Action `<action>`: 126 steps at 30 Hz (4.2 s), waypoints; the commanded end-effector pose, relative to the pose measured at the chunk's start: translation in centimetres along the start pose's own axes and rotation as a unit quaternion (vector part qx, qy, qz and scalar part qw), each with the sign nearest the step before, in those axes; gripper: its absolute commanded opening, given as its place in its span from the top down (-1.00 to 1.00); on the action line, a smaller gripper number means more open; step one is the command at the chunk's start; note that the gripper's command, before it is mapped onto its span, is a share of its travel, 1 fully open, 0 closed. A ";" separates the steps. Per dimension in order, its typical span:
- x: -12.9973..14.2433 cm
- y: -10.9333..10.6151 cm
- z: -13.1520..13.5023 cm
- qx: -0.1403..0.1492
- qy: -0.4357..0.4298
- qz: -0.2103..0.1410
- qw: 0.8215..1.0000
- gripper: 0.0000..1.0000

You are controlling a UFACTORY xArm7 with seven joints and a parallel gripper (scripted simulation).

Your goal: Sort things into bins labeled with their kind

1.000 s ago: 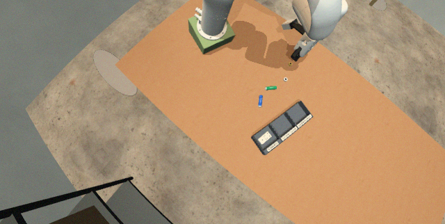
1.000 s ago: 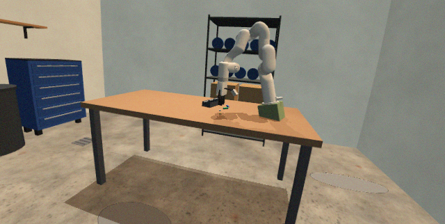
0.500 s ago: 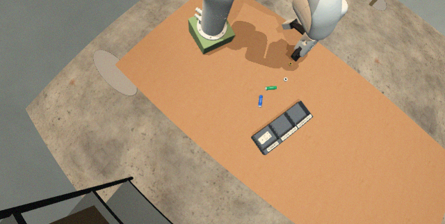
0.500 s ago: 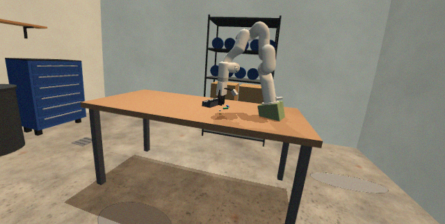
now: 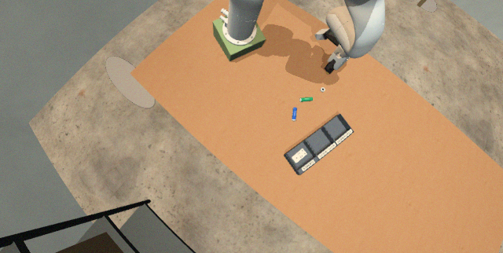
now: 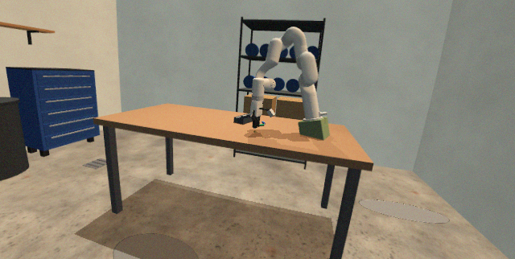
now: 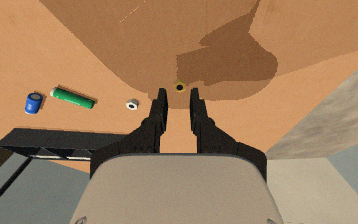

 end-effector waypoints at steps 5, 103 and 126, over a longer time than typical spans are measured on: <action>0.5 1.7 0.3 -0.002 0.001 -0.010 1.000 0.39; 0.2 -3.1 0.2 -0.001 0.001 -0.010 1.000 1.00; 2.7 -3.1 -3.9 -0.002 0.001 -0.010 1.000 1.00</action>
Point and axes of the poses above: the point where the finger pads meet when closed, its own y axis out along the fingers, its own z axis across the jaws, x = y × z, the point moved 5 cm from there along -y, back along the fingers, and after that the axes turned 2 degrees about -y, right-handed, at the moved point
